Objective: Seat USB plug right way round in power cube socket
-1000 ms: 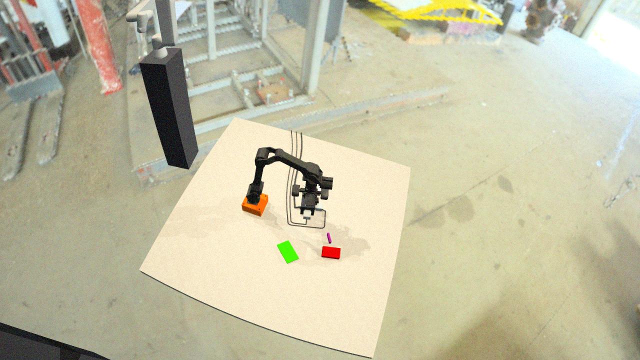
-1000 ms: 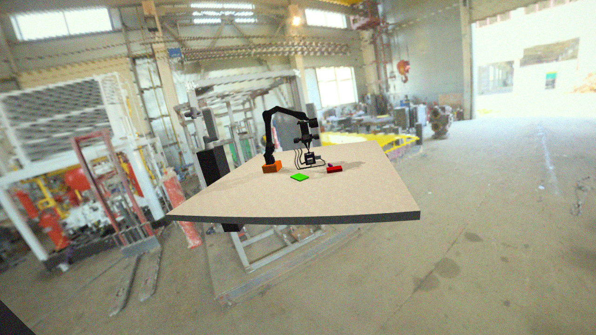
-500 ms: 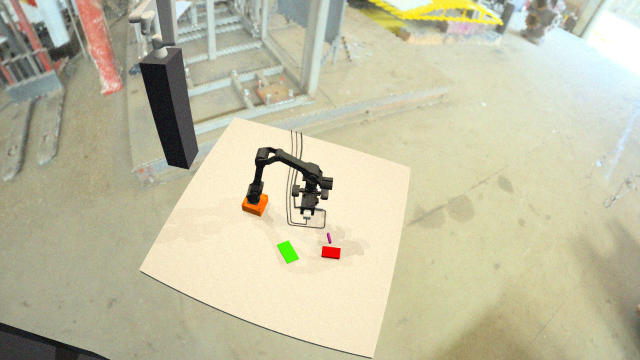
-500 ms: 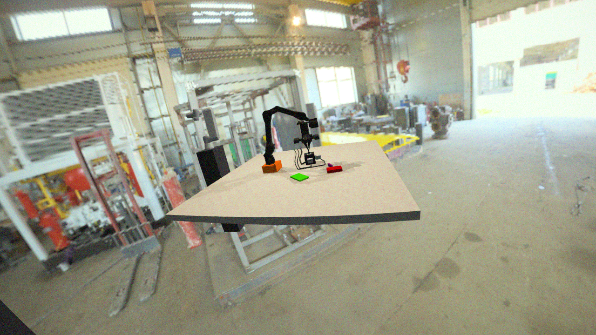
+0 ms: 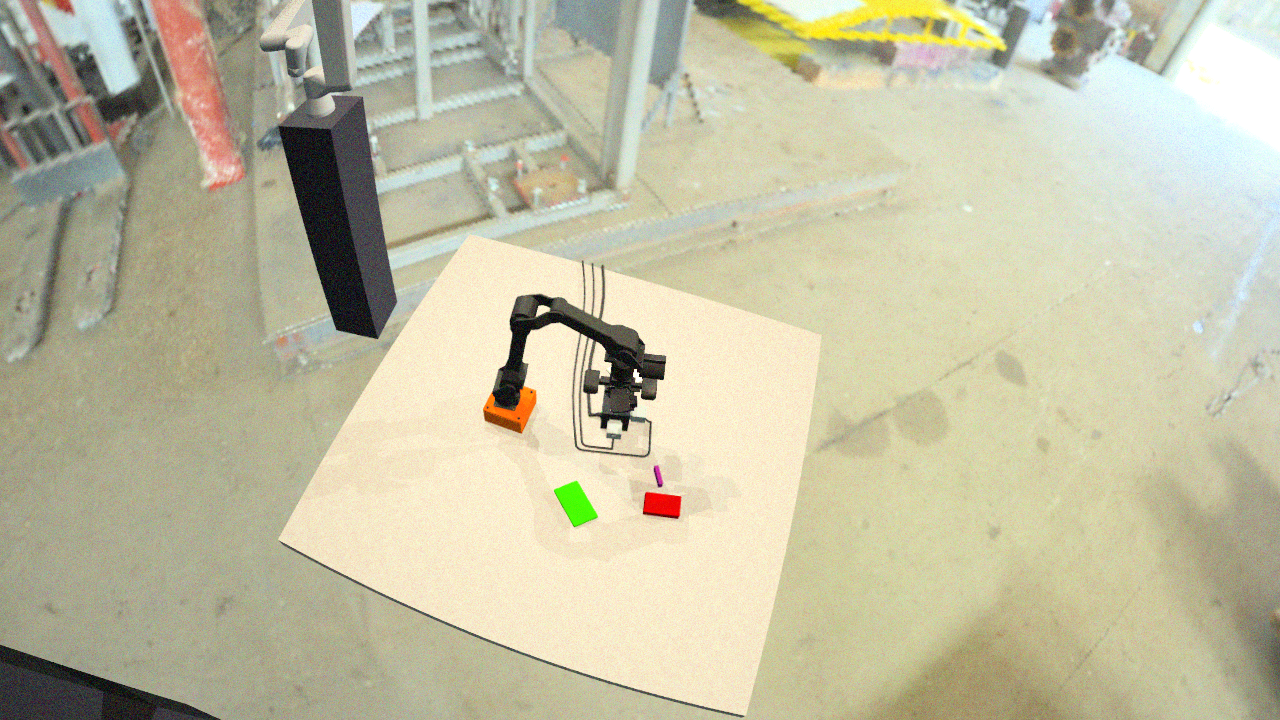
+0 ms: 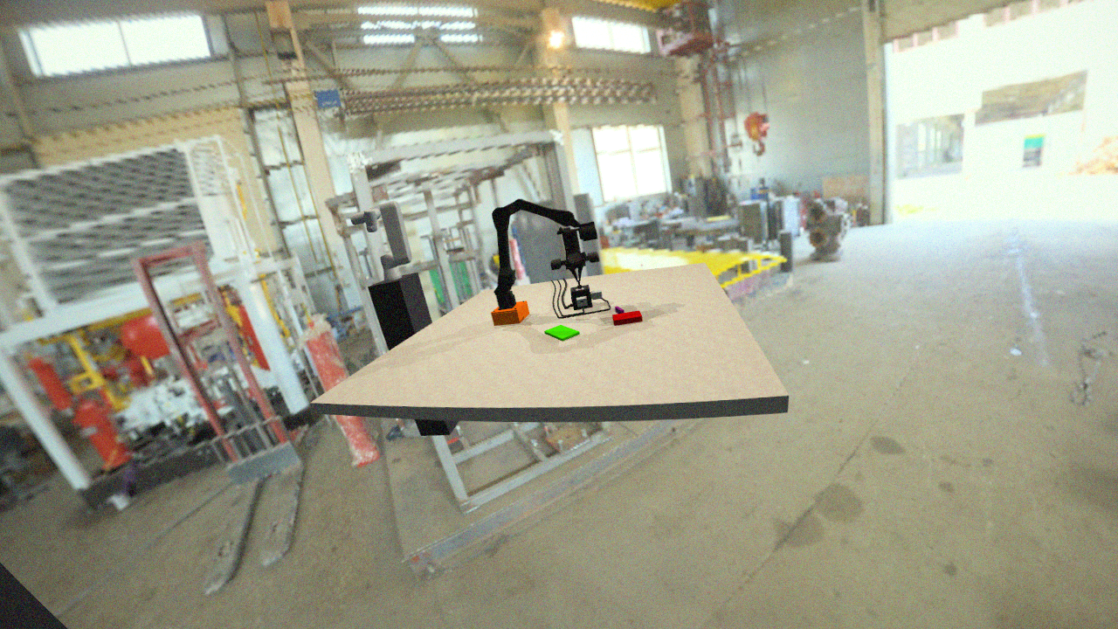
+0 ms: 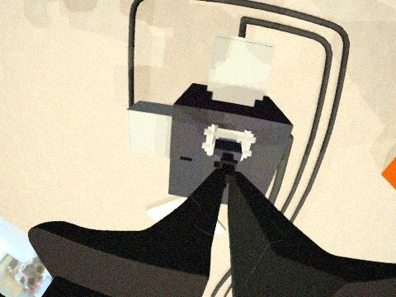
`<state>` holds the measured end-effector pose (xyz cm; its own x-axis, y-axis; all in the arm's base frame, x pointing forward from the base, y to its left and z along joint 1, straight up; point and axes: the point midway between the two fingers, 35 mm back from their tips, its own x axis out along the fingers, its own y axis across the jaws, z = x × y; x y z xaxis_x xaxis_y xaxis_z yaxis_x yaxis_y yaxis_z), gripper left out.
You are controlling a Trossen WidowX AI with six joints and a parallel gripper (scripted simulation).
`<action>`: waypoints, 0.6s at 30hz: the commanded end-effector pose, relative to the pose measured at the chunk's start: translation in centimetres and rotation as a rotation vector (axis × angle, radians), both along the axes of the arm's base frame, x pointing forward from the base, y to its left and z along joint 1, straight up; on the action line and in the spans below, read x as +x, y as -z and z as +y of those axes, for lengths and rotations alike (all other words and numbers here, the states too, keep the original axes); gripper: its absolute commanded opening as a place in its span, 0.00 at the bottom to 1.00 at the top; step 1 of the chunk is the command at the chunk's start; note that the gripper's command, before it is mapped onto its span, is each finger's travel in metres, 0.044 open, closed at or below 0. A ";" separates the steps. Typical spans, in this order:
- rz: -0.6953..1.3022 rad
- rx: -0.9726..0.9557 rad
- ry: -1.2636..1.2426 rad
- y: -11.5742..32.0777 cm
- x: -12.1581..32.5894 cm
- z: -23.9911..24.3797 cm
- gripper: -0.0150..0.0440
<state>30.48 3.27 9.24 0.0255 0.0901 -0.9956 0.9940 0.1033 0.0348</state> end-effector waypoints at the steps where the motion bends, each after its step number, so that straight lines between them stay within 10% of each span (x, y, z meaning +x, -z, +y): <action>1: 0.006 0.003 -0.004 0.3 0.0 0.0 0.25; 18: 0.006 0.003 -0.004 0.5 0.0 0.0 0.25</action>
<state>30.50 3.27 9.11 0.0276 0.0904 -0.9955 0.9940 0.1033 0.0370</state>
